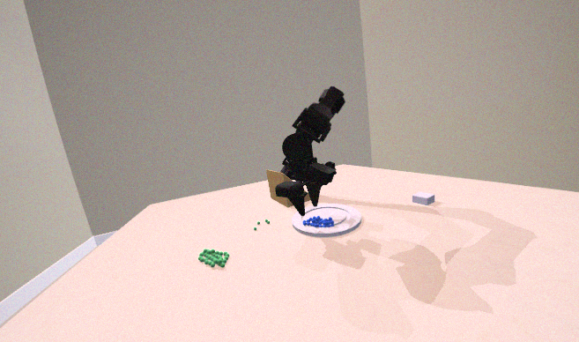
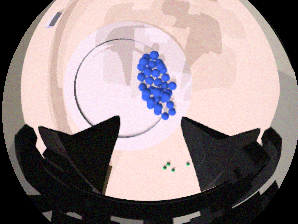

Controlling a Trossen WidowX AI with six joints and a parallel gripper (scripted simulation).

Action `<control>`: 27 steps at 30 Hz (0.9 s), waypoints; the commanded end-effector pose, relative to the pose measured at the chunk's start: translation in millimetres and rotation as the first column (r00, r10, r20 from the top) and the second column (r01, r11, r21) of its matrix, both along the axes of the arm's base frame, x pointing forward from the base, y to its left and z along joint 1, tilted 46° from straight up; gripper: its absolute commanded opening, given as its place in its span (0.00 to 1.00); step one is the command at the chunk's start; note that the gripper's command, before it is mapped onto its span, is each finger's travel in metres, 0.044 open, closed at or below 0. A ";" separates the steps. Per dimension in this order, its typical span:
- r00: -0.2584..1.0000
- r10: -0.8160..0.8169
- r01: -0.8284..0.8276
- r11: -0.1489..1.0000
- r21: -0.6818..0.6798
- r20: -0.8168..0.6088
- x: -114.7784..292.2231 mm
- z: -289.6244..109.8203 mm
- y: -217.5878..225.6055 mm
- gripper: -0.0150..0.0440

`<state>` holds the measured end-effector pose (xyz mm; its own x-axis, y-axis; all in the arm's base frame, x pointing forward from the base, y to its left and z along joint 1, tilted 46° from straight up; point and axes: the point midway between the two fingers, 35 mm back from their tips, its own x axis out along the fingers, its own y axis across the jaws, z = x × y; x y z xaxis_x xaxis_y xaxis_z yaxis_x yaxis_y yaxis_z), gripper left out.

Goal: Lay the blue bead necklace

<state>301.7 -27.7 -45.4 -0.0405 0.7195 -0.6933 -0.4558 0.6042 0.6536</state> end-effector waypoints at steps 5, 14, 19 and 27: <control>0.925 0.259 -0.260 0.965 -0.035 0.278 3.0 1.5 -13.1 0.78; 0.925 0.259 -0.260 0.965 -0.035 0.279 2.6 -9.0 -2.4 0.78; 0.923 0.260 -0.260 0.965 -0.041 0.282 4.0 -6.5 -6.0 0.78; 0.924 0.260 -0.260 0.965 -0.039 0.281 3.4 -14.9 2.9 0.78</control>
